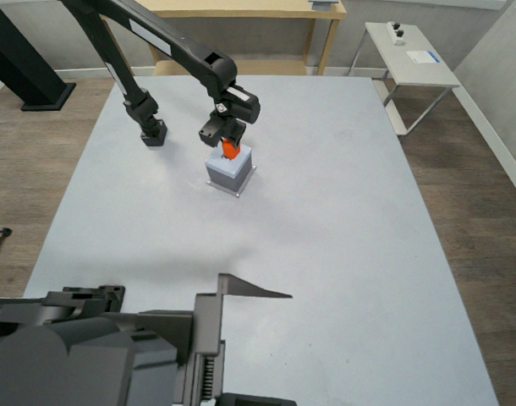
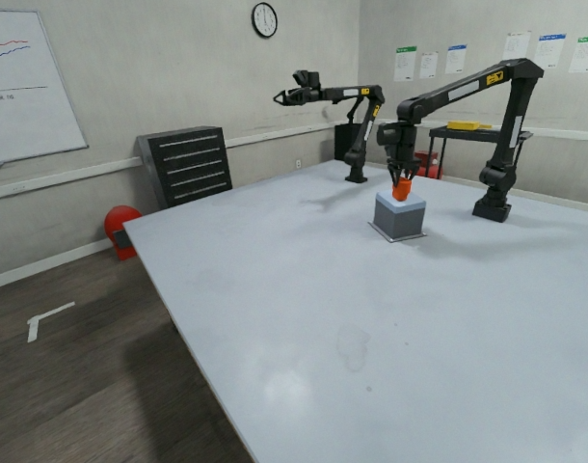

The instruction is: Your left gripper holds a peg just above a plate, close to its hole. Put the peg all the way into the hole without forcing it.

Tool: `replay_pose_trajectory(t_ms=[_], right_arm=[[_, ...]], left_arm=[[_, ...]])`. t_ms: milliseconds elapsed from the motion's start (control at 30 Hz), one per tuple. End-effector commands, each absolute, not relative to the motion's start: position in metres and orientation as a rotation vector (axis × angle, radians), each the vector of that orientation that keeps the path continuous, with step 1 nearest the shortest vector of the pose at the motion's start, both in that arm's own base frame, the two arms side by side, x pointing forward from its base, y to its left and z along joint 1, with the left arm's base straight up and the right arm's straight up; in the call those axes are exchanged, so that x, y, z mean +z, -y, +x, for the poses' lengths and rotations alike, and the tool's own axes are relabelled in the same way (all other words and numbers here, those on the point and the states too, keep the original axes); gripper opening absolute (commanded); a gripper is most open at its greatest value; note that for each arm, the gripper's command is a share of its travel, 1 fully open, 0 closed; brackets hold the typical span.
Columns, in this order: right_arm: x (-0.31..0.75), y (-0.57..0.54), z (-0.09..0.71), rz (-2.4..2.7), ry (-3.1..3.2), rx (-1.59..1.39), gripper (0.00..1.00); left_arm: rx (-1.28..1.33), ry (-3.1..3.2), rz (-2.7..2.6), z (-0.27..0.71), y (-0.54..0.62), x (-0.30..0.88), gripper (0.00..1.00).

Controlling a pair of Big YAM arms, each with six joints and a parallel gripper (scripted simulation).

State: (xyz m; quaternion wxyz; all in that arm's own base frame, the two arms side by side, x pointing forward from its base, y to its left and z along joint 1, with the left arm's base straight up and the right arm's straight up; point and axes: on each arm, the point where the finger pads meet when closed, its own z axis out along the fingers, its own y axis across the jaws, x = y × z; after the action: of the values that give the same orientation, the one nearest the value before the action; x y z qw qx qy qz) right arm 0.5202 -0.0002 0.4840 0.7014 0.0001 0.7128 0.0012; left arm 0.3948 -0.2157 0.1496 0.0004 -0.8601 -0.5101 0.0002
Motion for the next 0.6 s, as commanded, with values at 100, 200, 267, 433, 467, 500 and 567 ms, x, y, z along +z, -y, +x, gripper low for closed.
replay_pose_trajectory(t_ms=[100, 200, 267, 433, 467, 500, 567], right_arm=[[0.4923, 0.0005, 0.5193, 0.0, -1.571, 0.0, 1.0], [0.4923, 0.0005, 0.5193, 0.0, -1.571, 0.0, 1.0], [0.4923, 0.0005, 0.5193, 0.0, -1.571, 0.0, 1.0], [0.4923, 0.0005, 0.5193, 0.0, -1.571, 0.0, 1.0], [0.4923, 0.0005, 0.5193, 0.0, -1.571, 0.0, 1.0], [0.4923, 0.0005, 0.5193, 0.0, -1.571, 0.0, 1.0], [0.4923, 0.0005, 0.5193, 0.0, -1.571, 0.0, 1.0]], left_arm=[[-0.009, 1.609, -2.714, 0.3976, 0.2177, 0.1548, 0.0], [-0.009, 1.609, -2.714, 0.3976, 0.2177, 0.1548, 0.0], [-0.009, 1.609, -2.714, 0.3976, 0.2177, 0.1548, 0.0], [-0.009, 1.609, -2.714, 0.3976, 0.2177, 0.1548, 0.0], [-0.009, 1.609, -2.714, 0.3976, 0.2177, 0.1548, 0.0], [-0.009, 1.609, -2.714, 0.3976, 0.2177, 0.1548, 0.0], [-0.009, 1.609, -2.714, 0.3976, 0.2177, 0.1548, 0.46]])
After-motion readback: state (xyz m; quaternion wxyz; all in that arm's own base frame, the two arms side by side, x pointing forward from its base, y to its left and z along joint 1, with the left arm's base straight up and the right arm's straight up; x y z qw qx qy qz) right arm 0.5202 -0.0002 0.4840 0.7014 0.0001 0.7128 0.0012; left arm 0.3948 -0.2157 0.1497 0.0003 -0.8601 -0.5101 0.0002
